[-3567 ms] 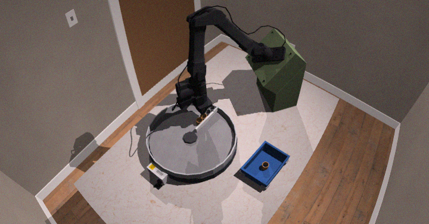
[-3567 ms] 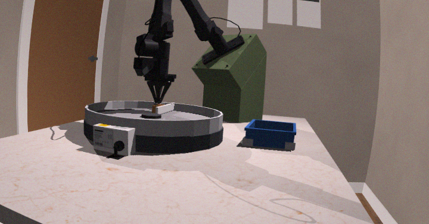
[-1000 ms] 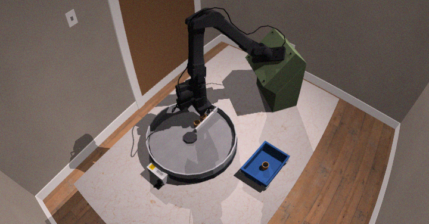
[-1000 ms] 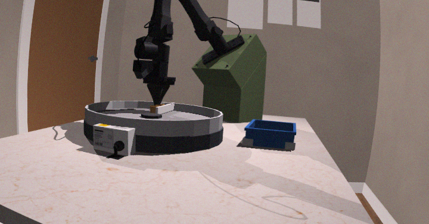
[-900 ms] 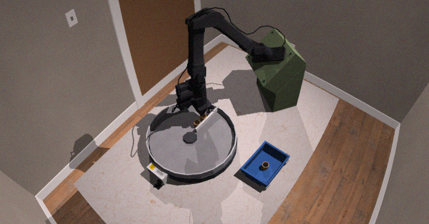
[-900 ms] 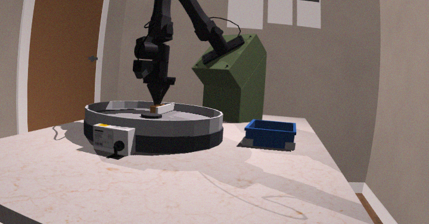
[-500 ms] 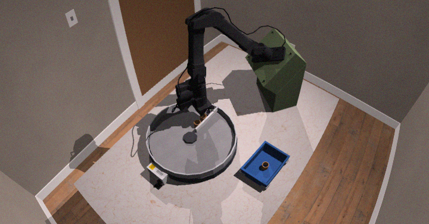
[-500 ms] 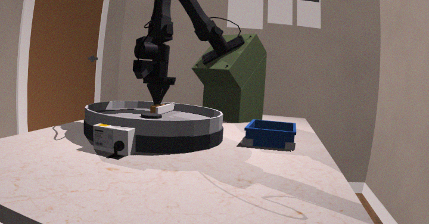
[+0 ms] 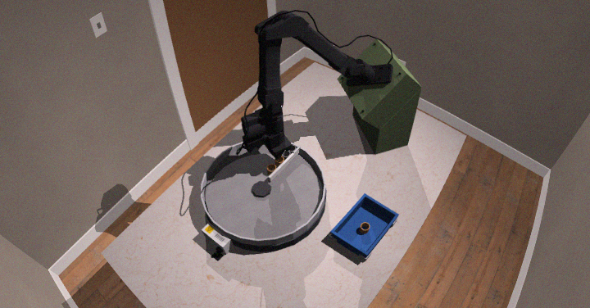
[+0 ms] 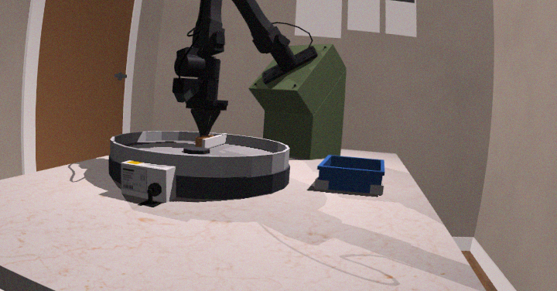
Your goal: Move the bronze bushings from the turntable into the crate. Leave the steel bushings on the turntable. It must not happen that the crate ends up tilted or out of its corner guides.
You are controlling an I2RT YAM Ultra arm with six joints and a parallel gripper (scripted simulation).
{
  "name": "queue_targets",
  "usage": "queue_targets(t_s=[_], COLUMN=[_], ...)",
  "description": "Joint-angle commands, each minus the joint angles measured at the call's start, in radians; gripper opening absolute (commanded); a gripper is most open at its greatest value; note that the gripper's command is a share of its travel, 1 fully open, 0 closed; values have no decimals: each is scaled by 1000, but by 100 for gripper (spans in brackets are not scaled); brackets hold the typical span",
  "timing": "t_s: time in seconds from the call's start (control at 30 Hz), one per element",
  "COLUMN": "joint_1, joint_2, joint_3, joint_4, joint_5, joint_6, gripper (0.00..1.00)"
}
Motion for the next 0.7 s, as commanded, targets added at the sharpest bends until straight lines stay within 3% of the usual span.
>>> queue_targets(t_s=[0.0, 0.2, 0.67], joint_1=[12, 24, 58], joint_2=[-30, -88, -232], joint_3=[-8, -26, 19], joint_4=[-18, -71, -221], joint_5=[-15, 8, 34], joint_6=[-4, 13, 37], gripper=[0, 0, 0])
